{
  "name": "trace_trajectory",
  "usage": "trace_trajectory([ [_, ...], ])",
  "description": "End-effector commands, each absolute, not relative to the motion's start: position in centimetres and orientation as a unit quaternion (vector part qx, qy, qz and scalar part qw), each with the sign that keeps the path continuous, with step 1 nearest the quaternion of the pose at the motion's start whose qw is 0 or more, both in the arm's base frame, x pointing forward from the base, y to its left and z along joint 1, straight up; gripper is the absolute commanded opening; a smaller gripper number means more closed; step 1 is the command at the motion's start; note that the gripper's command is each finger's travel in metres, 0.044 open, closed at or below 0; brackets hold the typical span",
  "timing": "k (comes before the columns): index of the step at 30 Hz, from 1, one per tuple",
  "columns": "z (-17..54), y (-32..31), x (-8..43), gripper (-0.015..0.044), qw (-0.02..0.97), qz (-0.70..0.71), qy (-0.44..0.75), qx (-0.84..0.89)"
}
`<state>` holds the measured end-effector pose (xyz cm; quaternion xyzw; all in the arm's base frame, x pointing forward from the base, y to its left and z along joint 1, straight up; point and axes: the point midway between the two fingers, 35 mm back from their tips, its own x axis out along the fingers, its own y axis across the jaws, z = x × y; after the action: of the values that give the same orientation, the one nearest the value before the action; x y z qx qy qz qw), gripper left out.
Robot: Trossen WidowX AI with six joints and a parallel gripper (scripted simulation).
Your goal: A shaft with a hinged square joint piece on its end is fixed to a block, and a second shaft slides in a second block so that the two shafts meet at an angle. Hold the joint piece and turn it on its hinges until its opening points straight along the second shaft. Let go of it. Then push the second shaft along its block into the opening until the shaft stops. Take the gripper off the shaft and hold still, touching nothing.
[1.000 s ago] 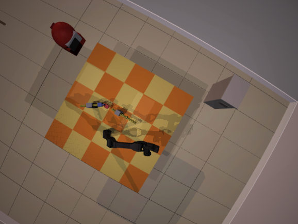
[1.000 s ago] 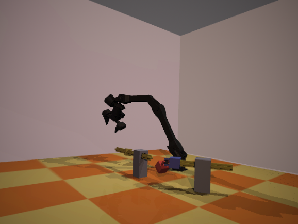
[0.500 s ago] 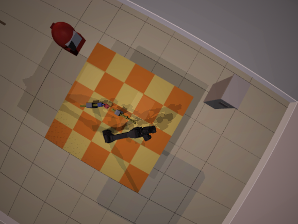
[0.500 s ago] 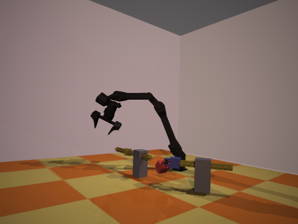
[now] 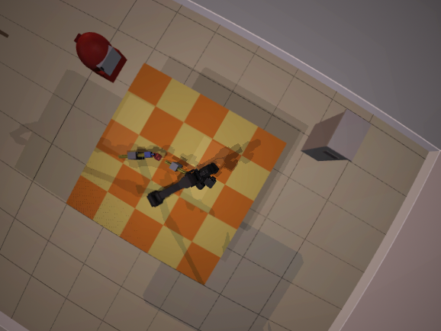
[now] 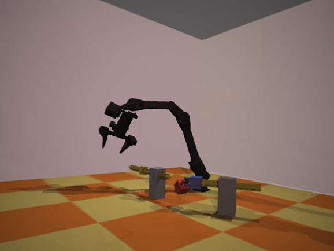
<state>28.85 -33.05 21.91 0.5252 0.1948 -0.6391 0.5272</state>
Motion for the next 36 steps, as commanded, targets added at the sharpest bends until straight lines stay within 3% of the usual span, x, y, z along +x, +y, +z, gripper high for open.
trace_trajectory([
  [1,21.8,-30.4,30.3,0.044,0.552,-0.615,0.235,0.512],
  [18,20.7,-16.8,34.9,0.044,0.655,-0.469,0.43,0.408],
  [36,19.7,-2.7,34.0,0.044,0.713,-0.271,0.597,0.249],
])
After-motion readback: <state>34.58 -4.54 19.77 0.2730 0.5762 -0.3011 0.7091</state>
